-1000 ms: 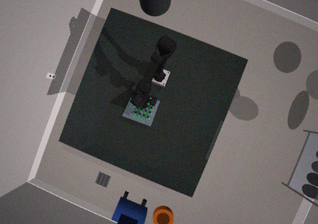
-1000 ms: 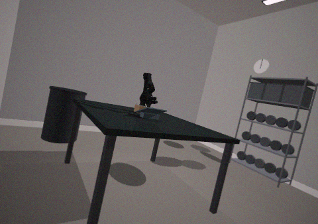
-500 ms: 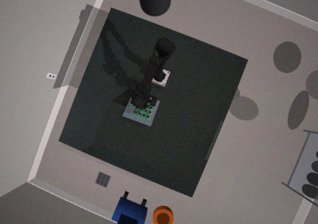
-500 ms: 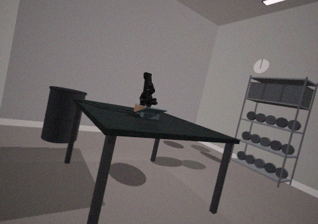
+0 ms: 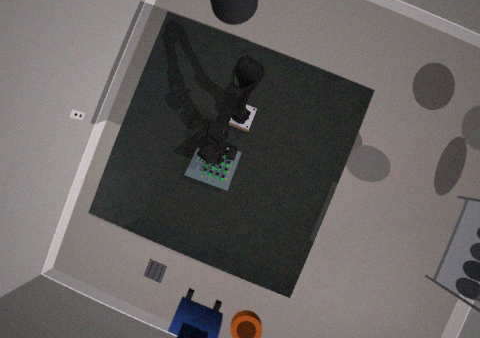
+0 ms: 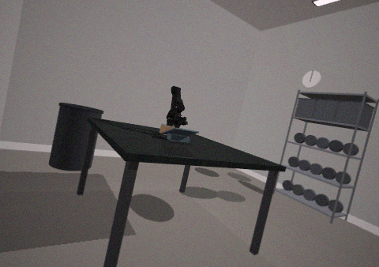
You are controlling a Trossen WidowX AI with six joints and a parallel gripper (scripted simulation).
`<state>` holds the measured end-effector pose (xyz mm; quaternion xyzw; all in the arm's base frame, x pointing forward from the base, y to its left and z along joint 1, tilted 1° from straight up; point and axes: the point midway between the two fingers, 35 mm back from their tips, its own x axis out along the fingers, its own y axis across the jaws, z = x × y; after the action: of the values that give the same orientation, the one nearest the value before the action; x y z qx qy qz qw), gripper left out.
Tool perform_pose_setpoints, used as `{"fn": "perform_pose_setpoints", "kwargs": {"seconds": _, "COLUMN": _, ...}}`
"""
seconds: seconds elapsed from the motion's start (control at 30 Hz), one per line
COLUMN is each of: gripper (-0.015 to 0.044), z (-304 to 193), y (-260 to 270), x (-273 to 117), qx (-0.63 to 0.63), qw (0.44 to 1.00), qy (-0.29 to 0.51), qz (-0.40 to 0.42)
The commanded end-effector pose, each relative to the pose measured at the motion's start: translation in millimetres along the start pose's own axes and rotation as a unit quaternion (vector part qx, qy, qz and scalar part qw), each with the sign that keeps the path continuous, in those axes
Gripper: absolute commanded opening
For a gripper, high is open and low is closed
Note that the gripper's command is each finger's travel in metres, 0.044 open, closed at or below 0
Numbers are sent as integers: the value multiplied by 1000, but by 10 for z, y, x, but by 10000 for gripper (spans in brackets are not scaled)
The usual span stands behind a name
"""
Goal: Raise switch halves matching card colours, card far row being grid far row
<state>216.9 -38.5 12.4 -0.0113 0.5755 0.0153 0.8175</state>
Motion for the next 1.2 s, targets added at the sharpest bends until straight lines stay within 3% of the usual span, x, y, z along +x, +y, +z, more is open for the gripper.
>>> {"fn": "perform_pose_setpoints", "kwargs": {"seconds": 0.0, "gripper": 0, "z": -3, "y": -2, "x": 7, "qx": 1, "qw": 1000, "qy": 0, "qz": -1}}
{"fn": "perform_pose_setpoints", "kwargs": {"seconds": 1.17, "gripper": 0, "z": -2, "y": -2, "x": 54, "qx": 1, "qw": 1000, "qy": 0, "qz": -1}}
